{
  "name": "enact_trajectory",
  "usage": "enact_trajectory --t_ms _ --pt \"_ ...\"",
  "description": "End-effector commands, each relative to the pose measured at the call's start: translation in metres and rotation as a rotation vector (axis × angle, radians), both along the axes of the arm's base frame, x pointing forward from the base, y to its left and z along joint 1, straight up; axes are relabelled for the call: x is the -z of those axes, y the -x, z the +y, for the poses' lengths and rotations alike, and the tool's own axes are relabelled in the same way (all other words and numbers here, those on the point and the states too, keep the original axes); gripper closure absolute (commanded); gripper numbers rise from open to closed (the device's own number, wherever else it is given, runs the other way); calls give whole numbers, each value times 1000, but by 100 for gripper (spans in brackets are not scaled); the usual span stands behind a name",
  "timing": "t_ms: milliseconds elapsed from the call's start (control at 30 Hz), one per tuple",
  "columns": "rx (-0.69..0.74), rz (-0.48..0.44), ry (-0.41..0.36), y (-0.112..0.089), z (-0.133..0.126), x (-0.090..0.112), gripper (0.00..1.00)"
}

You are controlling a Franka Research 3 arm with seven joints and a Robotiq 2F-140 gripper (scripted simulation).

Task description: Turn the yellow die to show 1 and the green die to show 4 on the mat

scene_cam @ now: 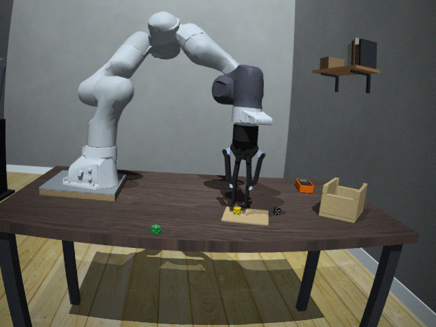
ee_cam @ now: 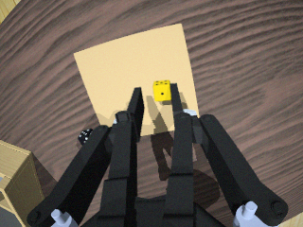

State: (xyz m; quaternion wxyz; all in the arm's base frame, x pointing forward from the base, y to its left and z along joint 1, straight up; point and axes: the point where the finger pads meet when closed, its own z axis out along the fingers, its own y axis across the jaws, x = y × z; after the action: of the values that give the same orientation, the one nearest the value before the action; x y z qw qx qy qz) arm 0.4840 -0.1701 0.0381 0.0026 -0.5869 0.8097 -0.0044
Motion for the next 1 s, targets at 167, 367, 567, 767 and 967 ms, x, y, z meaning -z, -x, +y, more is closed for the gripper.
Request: enact_trajectory --t_ms 167,367,567,767,967 --pt "10 9 -6 3 3 -36 71" --pt "10 9 -6 3 2 -59 71" --pt "11 9 -6 3 2 -65 71" --pt "11 9 -6 3 2 -65 0" --pt "11 9 -6 3 2 -65 0"
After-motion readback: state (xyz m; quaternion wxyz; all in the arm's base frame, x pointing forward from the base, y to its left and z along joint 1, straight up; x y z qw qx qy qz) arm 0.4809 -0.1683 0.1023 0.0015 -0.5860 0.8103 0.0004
